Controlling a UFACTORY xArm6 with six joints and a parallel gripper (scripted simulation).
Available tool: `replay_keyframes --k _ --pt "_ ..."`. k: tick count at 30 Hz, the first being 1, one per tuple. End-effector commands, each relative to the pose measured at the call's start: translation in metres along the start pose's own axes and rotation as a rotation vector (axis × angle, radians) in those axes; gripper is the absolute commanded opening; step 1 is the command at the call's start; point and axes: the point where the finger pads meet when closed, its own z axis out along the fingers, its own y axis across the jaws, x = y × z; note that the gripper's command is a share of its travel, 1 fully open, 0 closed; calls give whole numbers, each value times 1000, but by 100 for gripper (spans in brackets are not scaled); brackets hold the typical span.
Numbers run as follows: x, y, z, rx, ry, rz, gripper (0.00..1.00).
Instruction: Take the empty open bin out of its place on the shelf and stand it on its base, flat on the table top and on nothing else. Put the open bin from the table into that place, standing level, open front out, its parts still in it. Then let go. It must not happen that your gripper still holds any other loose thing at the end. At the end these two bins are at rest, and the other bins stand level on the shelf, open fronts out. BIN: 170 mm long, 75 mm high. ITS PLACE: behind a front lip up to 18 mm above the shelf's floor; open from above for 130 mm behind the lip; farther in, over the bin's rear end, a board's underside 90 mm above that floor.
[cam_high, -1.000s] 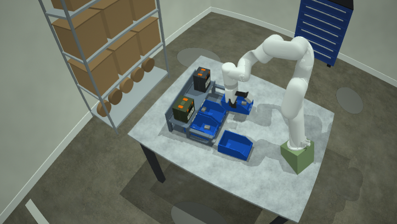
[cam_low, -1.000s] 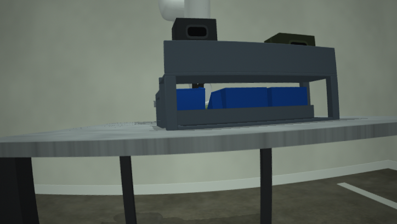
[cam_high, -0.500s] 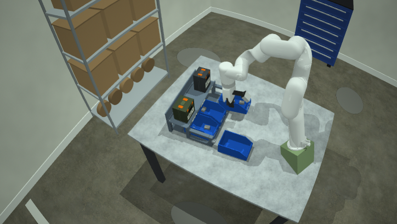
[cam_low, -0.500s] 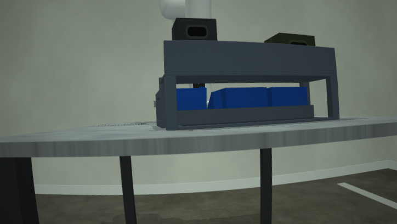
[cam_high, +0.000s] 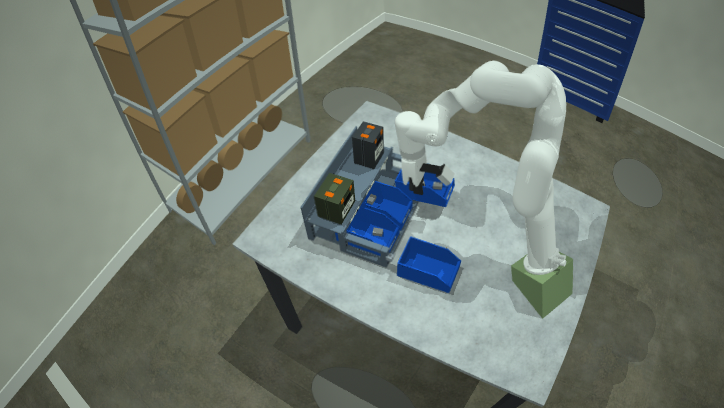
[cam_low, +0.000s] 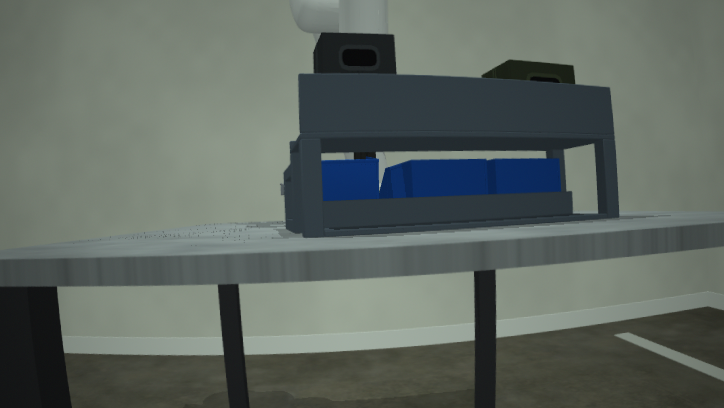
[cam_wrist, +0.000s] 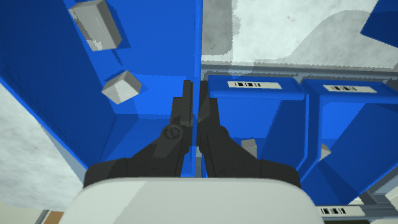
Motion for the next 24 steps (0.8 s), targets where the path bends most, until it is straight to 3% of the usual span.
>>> replay_keyframes --k 1,24 --pt "-5 0 -2 0 -4 1 0" --pt "-12 0 -3 0 -4 1 0"
